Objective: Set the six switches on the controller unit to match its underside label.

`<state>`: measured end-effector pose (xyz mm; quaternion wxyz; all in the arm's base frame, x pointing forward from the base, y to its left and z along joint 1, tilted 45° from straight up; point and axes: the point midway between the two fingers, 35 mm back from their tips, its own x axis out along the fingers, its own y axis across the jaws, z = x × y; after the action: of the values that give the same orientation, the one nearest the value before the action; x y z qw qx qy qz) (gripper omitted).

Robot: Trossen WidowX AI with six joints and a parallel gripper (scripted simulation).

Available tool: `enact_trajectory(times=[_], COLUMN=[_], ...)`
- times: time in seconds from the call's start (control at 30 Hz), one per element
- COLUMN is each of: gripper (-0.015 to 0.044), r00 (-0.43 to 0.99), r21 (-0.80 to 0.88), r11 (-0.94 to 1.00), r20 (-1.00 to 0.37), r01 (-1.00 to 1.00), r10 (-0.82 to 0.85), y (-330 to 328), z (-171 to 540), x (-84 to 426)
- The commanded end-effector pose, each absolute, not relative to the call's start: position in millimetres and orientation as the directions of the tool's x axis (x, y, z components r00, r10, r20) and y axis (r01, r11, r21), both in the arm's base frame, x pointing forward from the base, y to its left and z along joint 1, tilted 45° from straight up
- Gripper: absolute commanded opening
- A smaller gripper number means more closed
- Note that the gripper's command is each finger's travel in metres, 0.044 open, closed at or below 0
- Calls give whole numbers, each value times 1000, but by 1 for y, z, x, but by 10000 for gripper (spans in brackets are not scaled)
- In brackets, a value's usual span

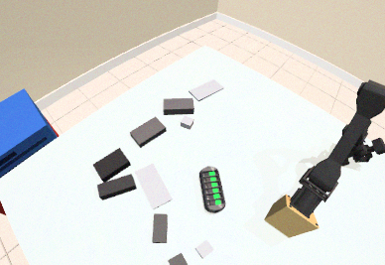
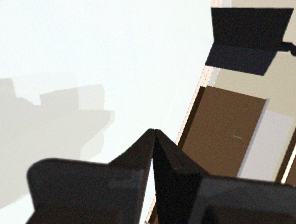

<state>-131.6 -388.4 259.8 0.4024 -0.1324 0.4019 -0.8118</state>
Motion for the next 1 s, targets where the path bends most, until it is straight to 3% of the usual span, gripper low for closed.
enact_trajectory(times=[0.0, 0.47, 0.77, 0.97], gripper=[0, 0, 0, 0], r00=[-506, 39, 380, 515], r21=[-823, -946, -942, -891], r11=[-203, 216, 327, 362], r20=[-115, -213, -329, -454], r01=[530, 243, -71, -275], r10=[-855, -976, -865, -727], y=[-399, -387, -328, -269], z=[271, 268, 235, 190], x=[-83, 97, 215, 278])
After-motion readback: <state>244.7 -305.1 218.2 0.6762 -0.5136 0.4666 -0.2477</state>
